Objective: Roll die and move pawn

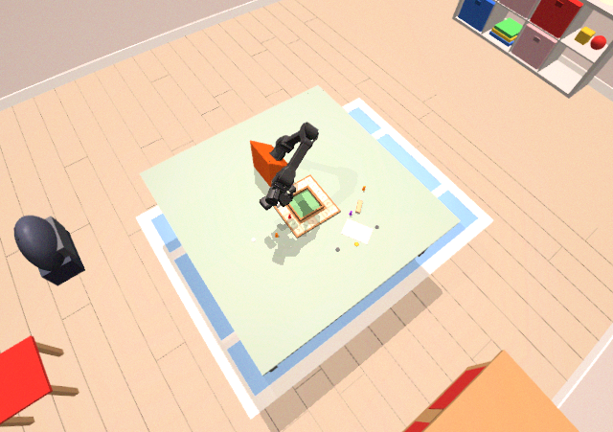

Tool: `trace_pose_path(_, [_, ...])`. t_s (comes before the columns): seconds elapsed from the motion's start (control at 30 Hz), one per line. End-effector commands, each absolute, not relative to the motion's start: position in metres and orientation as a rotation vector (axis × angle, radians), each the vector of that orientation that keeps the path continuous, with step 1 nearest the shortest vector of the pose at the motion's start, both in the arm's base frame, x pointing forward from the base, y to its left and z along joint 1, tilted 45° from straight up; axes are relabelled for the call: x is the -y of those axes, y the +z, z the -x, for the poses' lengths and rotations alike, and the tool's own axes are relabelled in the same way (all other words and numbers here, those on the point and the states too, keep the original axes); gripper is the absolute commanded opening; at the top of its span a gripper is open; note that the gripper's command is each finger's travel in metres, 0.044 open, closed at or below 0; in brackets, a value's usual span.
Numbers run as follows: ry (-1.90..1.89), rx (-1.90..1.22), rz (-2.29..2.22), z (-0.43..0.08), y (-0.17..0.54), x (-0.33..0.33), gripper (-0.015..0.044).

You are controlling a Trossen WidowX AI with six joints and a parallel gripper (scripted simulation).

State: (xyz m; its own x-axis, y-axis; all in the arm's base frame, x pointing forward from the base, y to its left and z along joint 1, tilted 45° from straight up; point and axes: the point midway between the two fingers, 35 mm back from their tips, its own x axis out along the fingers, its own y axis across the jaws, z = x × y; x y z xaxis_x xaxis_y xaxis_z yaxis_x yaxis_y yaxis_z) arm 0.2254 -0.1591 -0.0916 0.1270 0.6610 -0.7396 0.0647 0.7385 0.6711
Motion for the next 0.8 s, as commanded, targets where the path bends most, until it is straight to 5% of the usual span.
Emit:
trace_pose_path(0.0, [0.389, -1.428, -0.747, -0.233, -0.083, 0.151, 0.0000])
trace_pose_path(0.77, [-0.077, -1.560, -1.256, -0.258, -0.052, 0.104, 0.0000])
